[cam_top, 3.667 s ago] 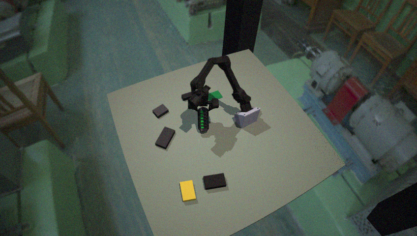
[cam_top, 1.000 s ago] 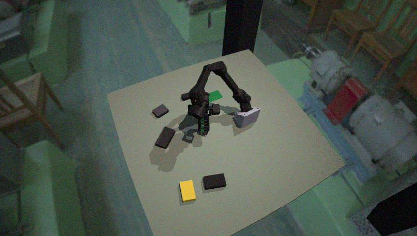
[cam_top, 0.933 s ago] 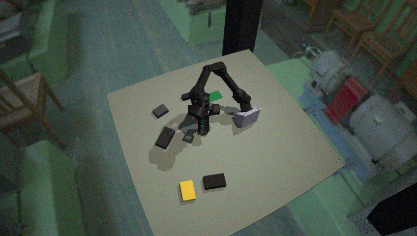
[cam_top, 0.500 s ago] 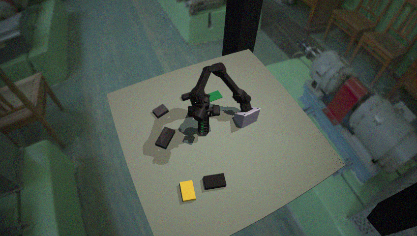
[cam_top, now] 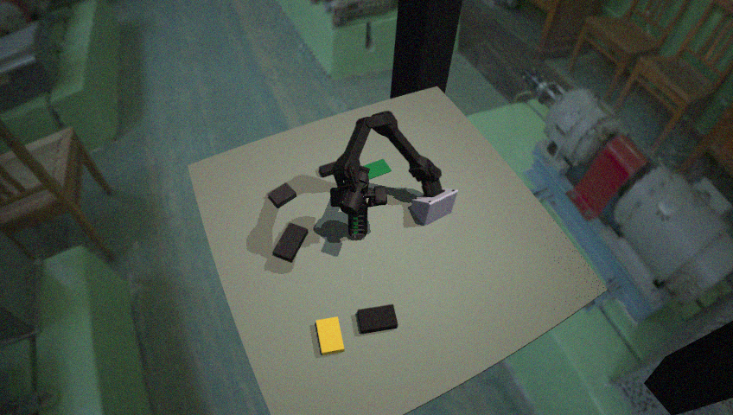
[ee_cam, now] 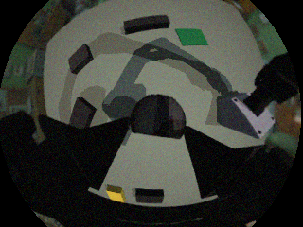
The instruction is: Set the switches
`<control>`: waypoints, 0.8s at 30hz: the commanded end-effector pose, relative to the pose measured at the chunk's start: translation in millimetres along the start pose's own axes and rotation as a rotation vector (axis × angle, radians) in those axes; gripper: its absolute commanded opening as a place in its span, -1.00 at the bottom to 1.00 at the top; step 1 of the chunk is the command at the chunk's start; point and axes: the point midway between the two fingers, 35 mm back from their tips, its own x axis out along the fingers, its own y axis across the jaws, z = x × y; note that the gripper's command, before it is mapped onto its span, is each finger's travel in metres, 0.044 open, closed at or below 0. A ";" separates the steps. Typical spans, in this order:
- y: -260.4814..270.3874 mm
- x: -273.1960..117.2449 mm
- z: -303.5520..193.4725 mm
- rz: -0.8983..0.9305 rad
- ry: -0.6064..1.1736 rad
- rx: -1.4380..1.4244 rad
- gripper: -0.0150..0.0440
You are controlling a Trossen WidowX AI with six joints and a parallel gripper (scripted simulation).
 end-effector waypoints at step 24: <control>0.3 -5.6 -15.7 0.001 0.011 0.009 0.65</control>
